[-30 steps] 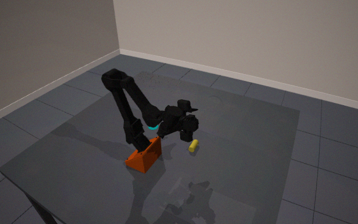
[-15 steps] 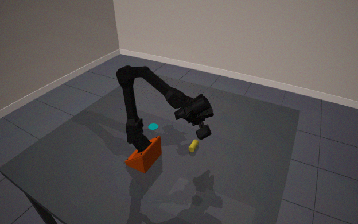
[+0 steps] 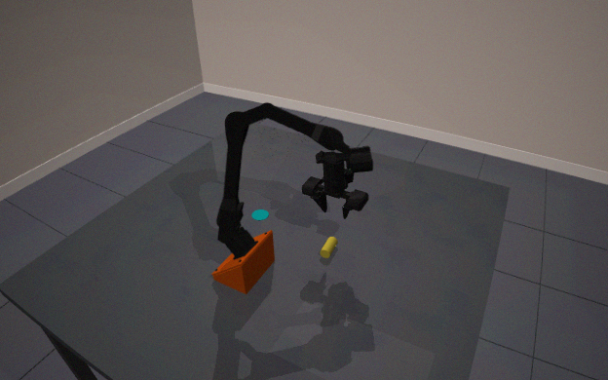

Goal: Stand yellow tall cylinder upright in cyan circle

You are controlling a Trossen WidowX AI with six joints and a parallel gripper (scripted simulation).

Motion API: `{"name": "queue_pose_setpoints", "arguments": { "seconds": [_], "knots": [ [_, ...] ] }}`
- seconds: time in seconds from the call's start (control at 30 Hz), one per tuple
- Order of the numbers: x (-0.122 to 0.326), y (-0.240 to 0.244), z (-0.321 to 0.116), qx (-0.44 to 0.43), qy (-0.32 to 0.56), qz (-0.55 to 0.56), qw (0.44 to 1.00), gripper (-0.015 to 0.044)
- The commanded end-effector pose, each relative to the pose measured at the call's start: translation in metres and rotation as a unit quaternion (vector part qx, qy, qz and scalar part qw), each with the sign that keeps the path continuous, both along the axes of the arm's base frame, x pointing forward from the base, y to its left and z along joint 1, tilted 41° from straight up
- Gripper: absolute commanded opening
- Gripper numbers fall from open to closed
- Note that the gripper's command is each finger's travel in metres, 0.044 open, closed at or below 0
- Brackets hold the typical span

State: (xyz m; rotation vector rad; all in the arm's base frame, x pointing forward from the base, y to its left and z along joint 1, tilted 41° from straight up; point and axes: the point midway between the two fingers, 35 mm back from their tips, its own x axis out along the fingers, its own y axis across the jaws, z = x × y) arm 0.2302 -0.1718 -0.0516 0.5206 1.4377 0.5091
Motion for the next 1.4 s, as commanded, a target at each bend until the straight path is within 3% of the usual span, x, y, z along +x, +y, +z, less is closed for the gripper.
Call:
{"name": "queue_pose_setpoints", "arguments": {
  "seconds": [0.0, 0.17, 0.43, 0.6, 0.87, 1.37],
  "knots": [
    [-0.002, 0.006, 0.002, 0.010, 0.004, 0.063, 0.998, 0.0309],
    [-0.001, 0.007, 0.000, 0.010, 0.004, 0.063, 0.998, 0.0309],
    [-0.003, 0.076, -0.081, 0.012, 0.003, 0.063, 0.998, 0.0309],
    [-0.003, 0.077, -0.083, 0.012, 0.003, 0.063, 0.998, 0.0309],
    [-0.003, 0.077, -0.083, 0.012, 0.003, 0.063, 0.998, 0.0105],
    [0.001, 0.055, -0.061, 0.010, 0.003, 0.063, 0.998, 0.0105]
  ]
}}
